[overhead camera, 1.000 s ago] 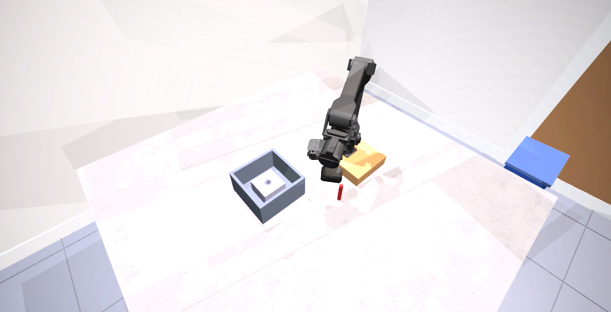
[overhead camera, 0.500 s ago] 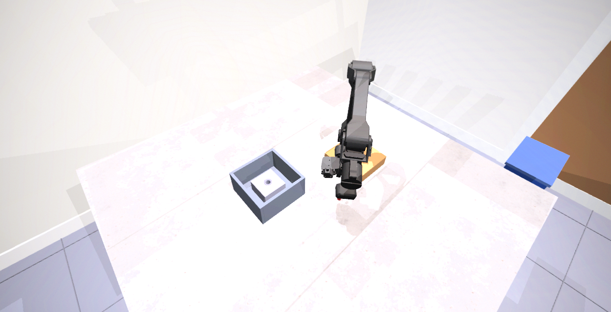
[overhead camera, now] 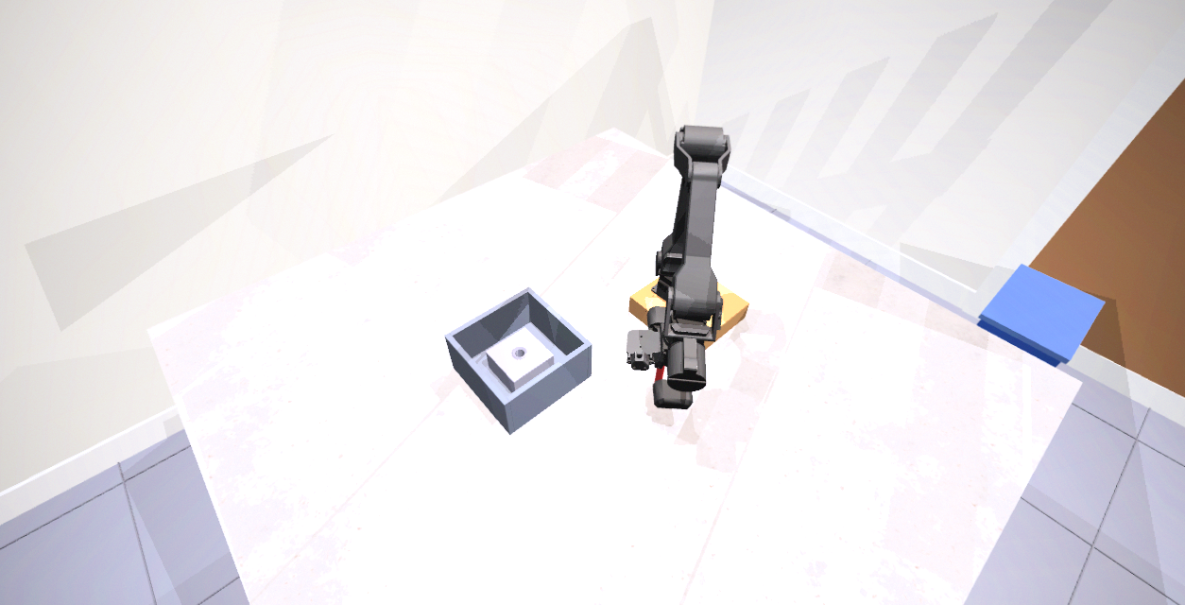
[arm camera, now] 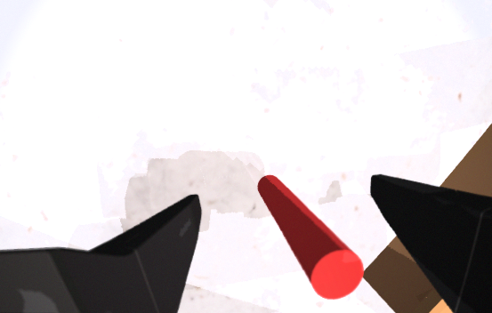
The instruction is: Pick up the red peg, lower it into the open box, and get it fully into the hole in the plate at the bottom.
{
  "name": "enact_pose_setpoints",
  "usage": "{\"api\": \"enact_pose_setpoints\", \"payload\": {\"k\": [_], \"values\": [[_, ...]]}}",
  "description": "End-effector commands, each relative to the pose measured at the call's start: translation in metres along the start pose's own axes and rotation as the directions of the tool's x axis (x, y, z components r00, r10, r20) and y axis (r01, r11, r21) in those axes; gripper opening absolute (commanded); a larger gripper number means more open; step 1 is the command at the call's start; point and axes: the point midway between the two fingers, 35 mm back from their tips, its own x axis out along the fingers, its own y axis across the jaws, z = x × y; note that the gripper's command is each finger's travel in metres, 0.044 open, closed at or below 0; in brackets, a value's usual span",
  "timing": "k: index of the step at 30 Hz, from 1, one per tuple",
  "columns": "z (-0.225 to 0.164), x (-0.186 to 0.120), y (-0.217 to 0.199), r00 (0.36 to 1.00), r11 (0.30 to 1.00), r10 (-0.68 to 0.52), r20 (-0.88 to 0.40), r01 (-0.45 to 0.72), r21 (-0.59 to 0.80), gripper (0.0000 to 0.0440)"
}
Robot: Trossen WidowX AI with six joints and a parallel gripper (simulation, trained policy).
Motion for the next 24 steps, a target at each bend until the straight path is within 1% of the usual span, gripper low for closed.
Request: {"api": "enact_pose_setpoints", "payload": {"k": [1, 11, 13, 14, 24], "values": [[-0.001, 0.013, -0.002, 1.000, 1.000, -0.015, 0.004, 0.015, -0.019, 0.0317], [-0.002, 0.025, -0.007, 0.997, 0.997, -0.074, -0.013, 0.074, -0.025, 0.0054], [-0.002, 0.025, -0.008, 0.996, 0.996, -0.090, -0.014, 0.089, -0.027, 0.0009], [0.002, 0.023, -0.008, 0.996, 0.995, -0.092, -0.002, 0.092, -0.029, 0.0000], [0.029, -0.017, -0.009, 0.993, 0.995, -0.083, 0.086, 0.086, -0.041, 0.0000]]}}
